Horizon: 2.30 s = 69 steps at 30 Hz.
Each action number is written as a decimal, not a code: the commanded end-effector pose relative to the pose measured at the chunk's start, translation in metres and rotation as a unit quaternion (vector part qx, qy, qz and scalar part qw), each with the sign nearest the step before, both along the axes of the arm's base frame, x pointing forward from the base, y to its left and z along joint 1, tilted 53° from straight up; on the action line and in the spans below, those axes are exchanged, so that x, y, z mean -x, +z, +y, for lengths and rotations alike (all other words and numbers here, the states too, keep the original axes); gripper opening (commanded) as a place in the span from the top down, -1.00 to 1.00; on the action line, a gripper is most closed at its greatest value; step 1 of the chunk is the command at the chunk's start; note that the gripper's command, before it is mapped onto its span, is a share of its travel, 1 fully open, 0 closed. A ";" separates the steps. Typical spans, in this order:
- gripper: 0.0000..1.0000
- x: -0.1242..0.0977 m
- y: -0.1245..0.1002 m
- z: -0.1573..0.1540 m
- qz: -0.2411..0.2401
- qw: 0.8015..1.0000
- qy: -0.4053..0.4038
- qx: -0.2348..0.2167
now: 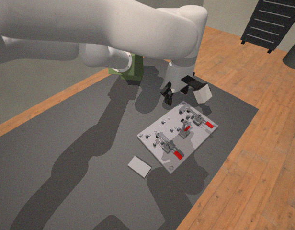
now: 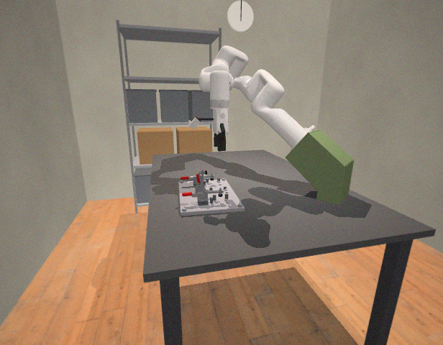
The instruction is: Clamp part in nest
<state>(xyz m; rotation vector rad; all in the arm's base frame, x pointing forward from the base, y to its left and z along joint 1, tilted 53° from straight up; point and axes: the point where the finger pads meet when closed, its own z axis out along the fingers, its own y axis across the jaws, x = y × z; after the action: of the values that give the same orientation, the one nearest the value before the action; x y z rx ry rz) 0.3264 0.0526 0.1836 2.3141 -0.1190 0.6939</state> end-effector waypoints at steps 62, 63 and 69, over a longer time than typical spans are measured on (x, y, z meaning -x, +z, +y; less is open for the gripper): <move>-1.00 0.012 0.125 -0.122 -0.001 1.000 0.000 -0.001; -1.00 0.012 0.130 -0.127 -0.001 1.000 0.000 -0.001; -1.00 0.014 0.150 -0.147 -0.001 1.000 0.000 -0.001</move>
<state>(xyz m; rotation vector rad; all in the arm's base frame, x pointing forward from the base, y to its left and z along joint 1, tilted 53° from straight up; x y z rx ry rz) 0.3124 -0.0770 0.3156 2.2907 -0.1354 0.6957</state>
